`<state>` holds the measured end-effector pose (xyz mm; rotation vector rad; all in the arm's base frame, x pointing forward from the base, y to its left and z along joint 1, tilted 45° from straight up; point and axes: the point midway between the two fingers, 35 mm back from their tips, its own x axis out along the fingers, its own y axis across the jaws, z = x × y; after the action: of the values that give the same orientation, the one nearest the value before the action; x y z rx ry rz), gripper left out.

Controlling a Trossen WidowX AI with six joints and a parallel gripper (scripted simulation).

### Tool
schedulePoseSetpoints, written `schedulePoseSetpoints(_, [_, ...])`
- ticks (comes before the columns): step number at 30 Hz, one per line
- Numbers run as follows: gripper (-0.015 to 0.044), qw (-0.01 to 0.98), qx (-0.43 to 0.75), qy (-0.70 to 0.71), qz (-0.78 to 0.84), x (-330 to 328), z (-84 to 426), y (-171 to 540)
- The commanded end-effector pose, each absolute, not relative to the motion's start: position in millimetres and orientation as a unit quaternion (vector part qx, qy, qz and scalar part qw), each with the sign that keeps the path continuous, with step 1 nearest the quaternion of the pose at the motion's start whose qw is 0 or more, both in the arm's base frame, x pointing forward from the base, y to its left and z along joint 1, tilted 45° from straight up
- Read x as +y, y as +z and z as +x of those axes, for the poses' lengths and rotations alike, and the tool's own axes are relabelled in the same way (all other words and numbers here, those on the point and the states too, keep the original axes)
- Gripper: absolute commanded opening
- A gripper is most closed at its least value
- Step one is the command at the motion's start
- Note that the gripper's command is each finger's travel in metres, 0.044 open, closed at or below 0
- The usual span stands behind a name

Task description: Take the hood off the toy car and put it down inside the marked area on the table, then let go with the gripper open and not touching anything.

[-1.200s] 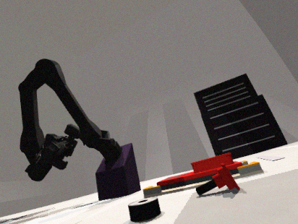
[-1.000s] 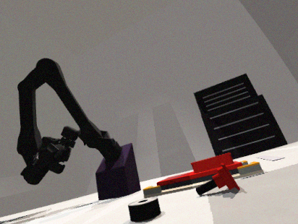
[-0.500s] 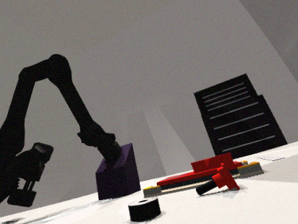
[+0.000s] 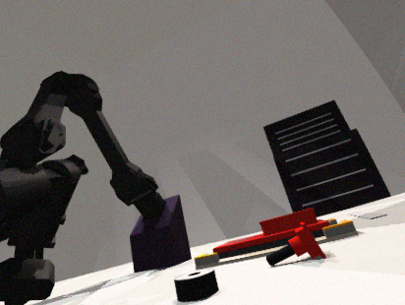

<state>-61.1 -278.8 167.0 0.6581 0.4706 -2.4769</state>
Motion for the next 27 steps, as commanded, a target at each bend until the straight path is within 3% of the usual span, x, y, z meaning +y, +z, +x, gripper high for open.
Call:
schedulePoseSetpoints(1, [0.044, 0.365, 0.187, -0.882, 0.231, -292.1, -7.0, 177.8])
schedulePoseSetpoints(14, [0.044, 0.573, 0.43, -0.689, 0.114, -271.2, 166.1, 141.1])
schedulePoseSetpoints(21, [0.044, 0.64, 0.558, -0.528, -0.023, -205.7, 261.9, 103.9])
schedulePoseSetpoints(27, [0.044, 0.662, 0.621, -0.393, -0.148, -126.3, 315.0, 71.4])
